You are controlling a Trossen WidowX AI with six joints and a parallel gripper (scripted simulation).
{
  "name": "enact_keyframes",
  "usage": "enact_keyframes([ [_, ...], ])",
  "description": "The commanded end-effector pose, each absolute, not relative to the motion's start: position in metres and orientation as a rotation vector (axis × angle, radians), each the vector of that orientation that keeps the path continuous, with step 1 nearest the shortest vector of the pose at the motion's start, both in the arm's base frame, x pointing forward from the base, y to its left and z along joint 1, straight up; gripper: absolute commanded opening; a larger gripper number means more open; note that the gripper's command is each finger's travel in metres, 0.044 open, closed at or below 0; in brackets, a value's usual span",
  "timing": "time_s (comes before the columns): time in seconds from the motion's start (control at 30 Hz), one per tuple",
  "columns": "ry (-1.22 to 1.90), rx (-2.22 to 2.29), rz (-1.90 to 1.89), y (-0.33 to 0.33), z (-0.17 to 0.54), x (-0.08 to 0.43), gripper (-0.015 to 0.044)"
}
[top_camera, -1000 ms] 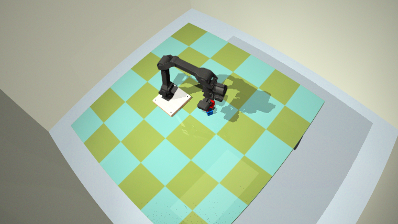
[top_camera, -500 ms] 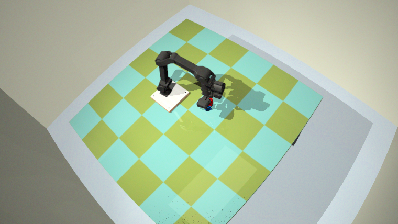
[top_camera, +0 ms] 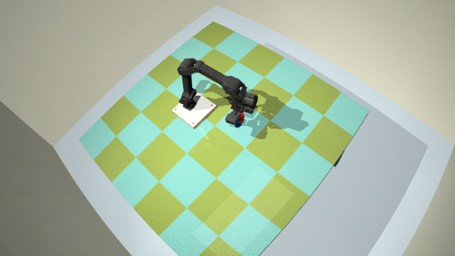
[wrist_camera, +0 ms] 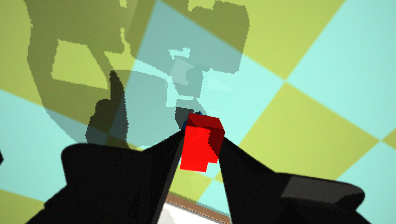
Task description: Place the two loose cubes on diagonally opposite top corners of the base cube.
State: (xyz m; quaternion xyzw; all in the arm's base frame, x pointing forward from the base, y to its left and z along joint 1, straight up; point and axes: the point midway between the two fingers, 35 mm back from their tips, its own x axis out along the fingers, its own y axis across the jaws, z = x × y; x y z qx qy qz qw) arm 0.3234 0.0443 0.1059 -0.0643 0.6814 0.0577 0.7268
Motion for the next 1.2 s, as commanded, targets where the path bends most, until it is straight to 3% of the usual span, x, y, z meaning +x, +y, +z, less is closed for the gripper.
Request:
enact_keyframes([
  [0.0, 1.521, -0.121, 0.114, 0.044, 0.094, 0.322, 0.0105],
  [1.17, 1.530, -0.086, 0.095, 0.044, 0.078, 0.323, 0.0105],
])
